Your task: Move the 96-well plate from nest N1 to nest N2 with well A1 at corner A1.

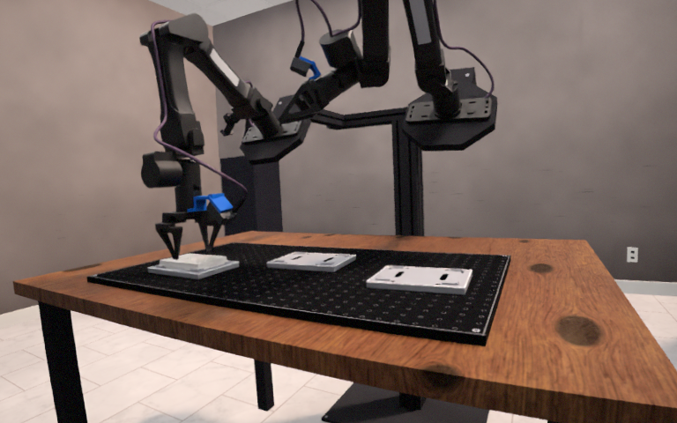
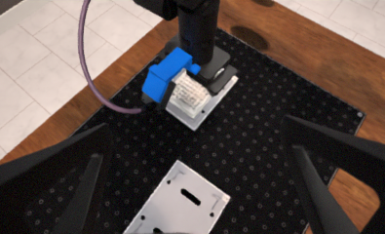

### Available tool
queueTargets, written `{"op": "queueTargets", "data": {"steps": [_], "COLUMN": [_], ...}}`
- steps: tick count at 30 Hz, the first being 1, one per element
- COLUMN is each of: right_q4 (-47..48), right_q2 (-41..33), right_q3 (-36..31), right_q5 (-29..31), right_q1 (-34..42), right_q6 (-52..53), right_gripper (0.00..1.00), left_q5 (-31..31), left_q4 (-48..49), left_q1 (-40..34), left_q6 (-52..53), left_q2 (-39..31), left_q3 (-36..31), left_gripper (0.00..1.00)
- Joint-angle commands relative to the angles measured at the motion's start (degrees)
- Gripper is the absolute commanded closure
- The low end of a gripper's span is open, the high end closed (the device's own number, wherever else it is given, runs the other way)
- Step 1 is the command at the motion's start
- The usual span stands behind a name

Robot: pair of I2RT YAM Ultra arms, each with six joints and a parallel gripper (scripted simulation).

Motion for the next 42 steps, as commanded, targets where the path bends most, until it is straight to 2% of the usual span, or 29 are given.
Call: {"op": "queueTargets", "data": {"steps": [1,4,6,12,17,21,23,32,38,40,42], "right_q4": [-1.39,-3.99,-3.99,-12.45,-12.72,-8.96,-8.96,6.53,18.52,18.52,25.16], "right_q2": [-3.28,-8.64,-8.64,-20.41,-20.25,-21.1,-21.1,-22.85,-21.09,-21.09,-19.75], "right_q3": [-2.6,-5.34,-5.34,-7.66,-5.85,-7.49,-7.49,-15.73,-20.74,-20.74,-22.41], "right_q5": [0.15,0.69,0.69,0.91,0.24,-4.8,-4.8,-27.04,-37.67,-37.67,-41.19], "right_q1": [0.8,1.16,1.16,1.95,1.3,0.38,0.38,-9.94,-15.65,-15.65,-17.08], "right_q6": [0.52,0.76,0.76,1.3,0.81,2.7,2.7,11.71,18.69,18.69,22.39], "right_gripper": [0.0,0.0,0.0,0.0,0.0,0.0,0.0,0.0,0.0,0.0,0.0], "left_q5": [0.21,0.21,0.21,0.21,0.21,0.21,0.21,0.21,0.21,0.21,0.21], "left_q4": [0.26,0.26,0.26,0.26,0.26,0.26,0.26,0.26,0.26,0.26,0.26], "left_q1": [-0.66,-0.66,-0.66,-0.66,-0.66,-0.66,-0.66,-0.66,-0.66,-0.66,-0.66], "left_q6": [0.5,0.5,0.5,0.5,0.5,0.5,0.5,0.5,0.5,0.5,0.5], "left_q2": [0.49,0.49,0.49,0.49,0.49,0.49,0.49,0.49,0.49,0.49,0.49], "left_q3": [-0.47,-0.47,-0.47,-0.47,-0.47,-0.47,-0.47,-0.47,-0.47,-0.47,-0.47], "left_gripper": [0.0,0.0,0.0,0.0,0.0,0.0,0.0,0.0,0.0,0.0,0.0]}}
